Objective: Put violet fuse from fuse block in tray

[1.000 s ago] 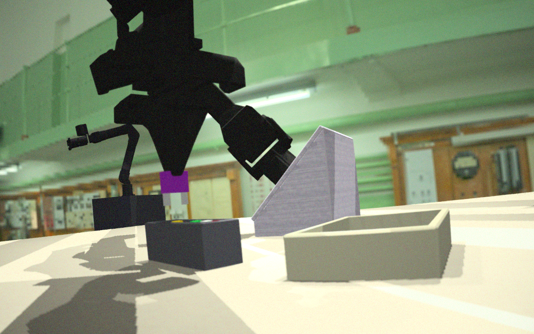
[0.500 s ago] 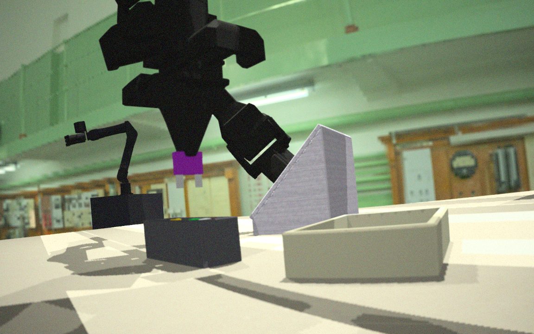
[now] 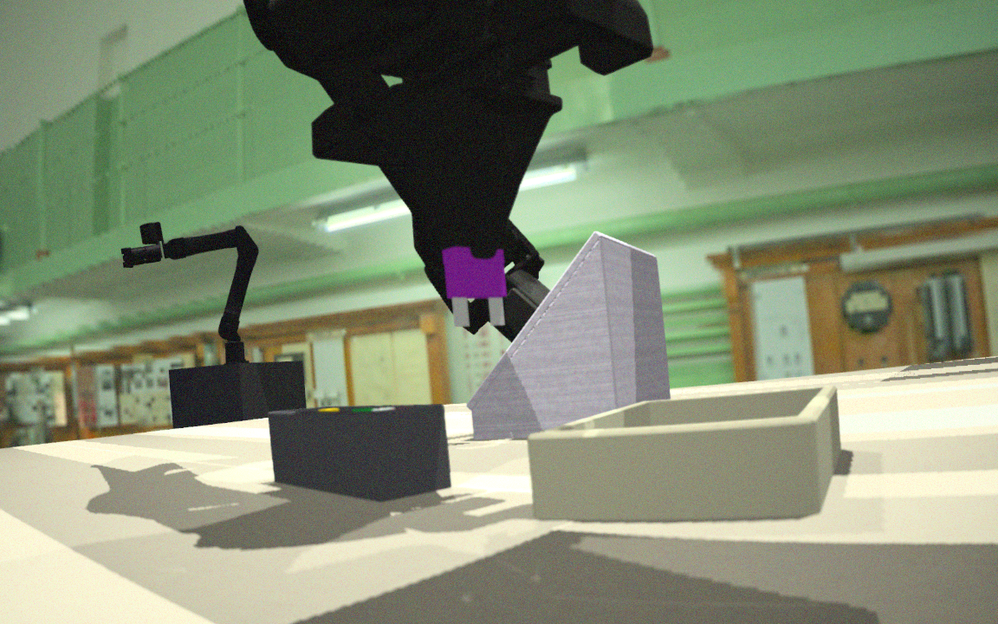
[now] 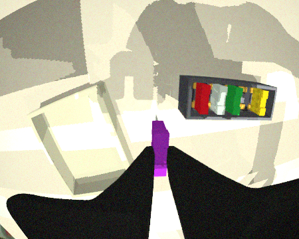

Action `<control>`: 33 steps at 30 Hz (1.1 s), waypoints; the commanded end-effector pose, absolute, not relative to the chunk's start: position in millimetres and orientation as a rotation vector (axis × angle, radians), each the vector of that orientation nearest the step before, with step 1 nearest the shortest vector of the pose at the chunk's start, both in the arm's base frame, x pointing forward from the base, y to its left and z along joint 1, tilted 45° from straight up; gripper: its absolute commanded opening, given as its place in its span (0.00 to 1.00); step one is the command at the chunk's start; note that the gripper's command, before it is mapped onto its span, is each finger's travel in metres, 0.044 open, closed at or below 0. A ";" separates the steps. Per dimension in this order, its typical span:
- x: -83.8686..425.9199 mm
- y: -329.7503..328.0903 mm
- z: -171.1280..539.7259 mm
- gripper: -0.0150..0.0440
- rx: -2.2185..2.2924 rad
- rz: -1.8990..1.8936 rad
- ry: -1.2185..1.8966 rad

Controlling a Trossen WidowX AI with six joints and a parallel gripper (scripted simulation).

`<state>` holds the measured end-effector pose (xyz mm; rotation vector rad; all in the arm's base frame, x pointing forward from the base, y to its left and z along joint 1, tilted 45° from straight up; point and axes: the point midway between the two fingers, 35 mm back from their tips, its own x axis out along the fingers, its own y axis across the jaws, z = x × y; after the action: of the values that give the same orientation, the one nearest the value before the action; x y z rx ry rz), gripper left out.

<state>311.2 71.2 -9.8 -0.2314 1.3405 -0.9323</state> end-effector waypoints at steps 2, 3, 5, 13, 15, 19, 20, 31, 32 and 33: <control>312.3 93.1 -32.9 0.25 -0.229 -0.936 1.344; 312.2 96.9 -36.9 0.25 -0.229 -0.936 1.344; 311.8 104.5 -45.2 0.25 -0.229 -0.937 1.344; 306.8 132.8 -78.8 0.25 -0.230 -0.942 1.341; 306.1 135.0 -81.7 0.25 -0.231 -0.942 1.341; 306.1 134.8 -81.9 0.25 -0.231 -0.942 1.341; 306.1 134.3 -82.5 0.25 -0.231 -0.942 1.341; 305.6 122.3 -95.3 0.25 -0.231 -0.943 1.341; 305.5 121.1 -96.5 0.25 -0.231 -0.943 1.340; 305.4 120.0 -97.7 0.25 -0.231 -0.943 1.340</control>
<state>306.7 127.0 -92.2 -0.2227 1.3376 -0.9377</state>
